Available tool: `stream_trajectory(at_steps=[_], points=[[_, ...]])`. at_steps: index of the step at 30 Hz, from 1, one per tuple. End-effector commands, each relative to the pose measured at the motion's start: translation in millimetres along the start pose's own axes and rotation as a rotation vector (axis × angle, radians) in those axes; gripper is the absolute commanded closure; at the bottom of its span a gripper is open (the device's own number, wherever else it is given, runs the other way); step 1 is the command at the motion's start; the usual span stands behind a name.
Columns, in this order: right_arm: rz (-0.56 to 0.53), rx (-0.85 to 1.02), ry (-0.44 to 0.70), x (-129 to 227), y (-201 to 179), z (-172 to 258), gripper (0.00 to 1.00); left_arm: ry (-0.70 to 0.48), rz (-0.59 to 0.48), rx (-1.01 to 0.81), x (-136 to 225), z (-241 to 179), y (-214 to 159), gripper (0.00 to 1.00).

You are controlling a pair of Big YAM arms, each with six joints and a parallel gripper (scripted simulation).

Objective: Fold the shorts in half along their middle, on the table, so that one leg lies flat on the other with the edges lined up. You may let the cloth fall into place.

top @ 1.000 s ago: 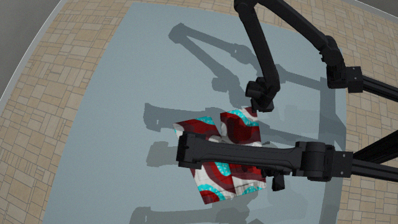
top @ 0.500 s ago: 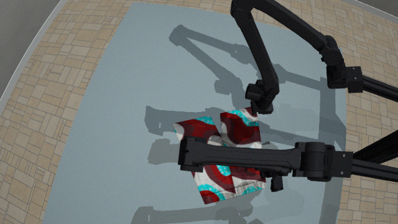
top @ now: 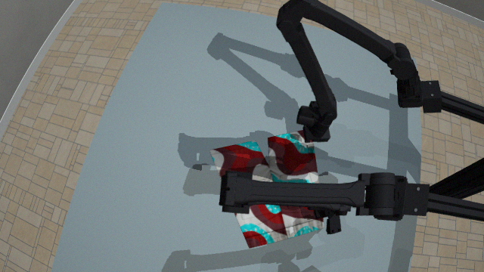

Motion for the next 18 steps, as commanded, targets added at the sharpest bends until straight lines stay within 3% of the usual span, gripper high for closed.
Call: stream_trajectory(at_steps=[1, 18], points=[[-0.003, 0.006, -0.003, -8.3, 1.2, -5.1, 0.44, 0.012, -0.001, -0.021, 3.4, -0.2, -0.4, 0.44], [0.006, 0.012, -0.023, -23.6, -0.5, -10.4, 0.44, 0.018, -0.006, -0.016, -15.2, 3.7, 2.9, 0.44]])
Point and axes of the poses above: on each arm, the point where the finger pads meet when closed, its own x axis back along the fingers, its own z axis across the jaws, y = z × x, the point moved 10 cm from there along x, back along the fingers, and after that the axes turned 9 degrees about x, right-handed, at the moved point
